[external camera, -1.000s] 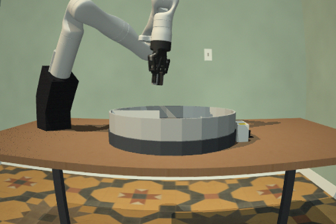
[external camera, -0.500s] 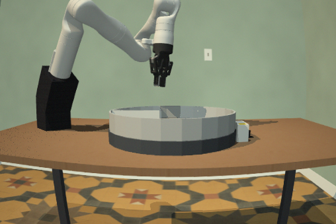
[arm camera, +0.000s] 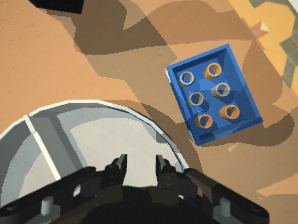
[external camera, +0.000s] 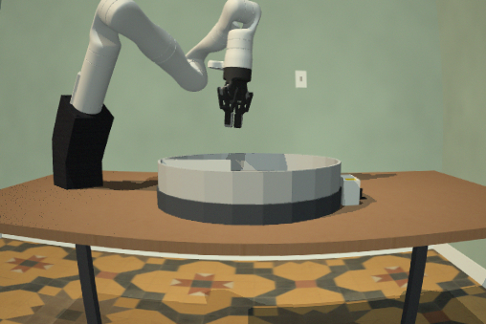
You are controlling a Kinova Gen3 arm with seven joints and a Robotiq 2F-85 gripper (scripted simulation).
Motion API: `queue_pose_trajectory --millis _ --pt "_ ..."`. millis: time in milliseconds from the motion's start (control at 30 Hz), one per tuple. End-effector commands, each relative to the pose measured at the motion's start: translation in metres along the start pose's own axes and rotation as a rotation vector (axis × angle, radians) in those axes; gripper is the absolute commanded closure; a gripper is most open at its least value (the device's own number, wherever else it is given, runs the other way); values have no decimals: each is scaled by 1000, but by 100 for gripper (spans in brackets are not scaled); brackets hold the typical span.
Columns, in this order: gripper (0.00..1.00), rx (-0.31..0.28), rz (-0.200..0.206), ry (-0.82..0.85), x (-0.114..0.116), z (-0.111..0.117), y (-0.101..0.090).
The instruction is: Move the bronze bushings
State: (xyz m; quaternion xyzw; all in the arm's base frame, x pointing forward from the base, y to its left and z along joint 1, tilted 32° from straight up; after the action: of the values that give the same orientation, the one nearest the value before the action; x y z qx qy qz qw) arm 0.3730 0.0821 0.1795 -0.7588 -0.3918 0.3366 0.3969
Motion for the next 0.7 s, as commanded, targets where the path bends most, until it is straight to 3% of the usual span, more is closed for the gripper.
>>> queue_pose_trajectory --millis 0,667 --pt "61 -1 -2 7 11 5 2" --pt "61 -16 -13 107 60 30 9"
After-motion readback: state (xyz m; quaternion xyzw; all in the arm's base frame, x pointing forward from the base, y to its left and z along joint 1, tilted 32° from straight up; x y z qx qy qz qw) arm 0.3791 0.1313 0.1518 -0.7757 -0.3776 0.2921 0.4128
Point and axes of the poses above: the point where the finger pads meet when closed, its own y axis out along the fingers, its own x axis across the jaws, z = x × y, the point moved 8 cm from there along -y, back along the fingers, and after that the axes turned 9 degrees about -y, right-handed, at the moved point
